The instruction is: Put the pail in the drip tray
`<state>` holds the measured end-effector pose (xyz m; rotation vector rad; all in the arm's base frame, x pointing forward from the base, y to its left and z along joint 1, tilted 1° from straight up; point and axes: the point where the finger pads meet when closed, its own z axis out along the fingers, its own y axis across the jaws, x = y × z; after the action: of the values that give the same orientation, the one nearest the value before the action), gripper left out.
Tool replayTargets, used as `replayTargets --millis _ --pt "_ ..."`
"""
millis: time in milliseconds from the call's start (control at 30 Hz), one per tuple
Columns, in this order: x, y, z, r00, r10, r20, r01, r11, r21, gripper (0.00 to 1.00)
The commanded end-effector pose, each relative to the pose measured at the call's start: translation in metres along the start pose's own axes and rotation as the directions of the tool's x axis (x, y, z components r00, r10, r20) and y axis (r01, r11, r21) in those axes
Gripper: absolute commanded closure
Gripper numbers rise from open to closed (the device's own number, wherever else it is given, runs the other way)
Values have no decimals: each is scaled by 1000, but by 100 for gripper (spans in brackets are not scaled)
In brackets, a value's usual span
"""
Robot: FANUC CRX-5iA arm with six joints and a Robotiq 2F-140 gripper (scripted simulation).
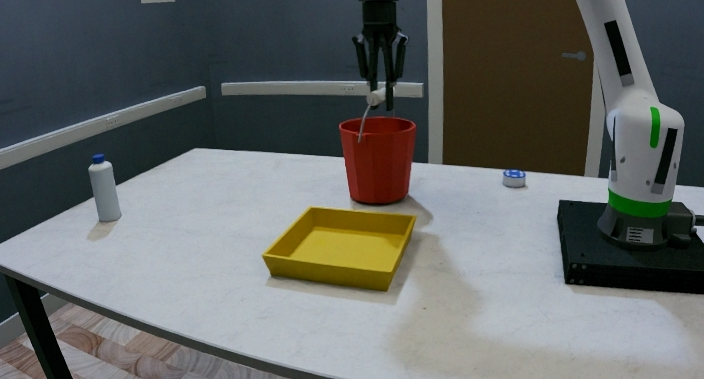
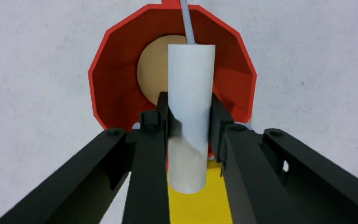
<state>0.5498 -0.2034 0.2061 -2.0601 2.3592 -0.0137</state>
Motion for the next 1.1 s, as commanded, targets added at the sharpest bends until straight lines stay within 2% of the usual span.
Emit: replayTargets --millis 0,233,1067 --pt "0 0 -5 1000 0 -1 0 1000 2 90" --pt "0 0 -12 1000 0 -1 0 1000 2 90" --pt "0 0 -53 1000 0 -1 0 1000 2 90"
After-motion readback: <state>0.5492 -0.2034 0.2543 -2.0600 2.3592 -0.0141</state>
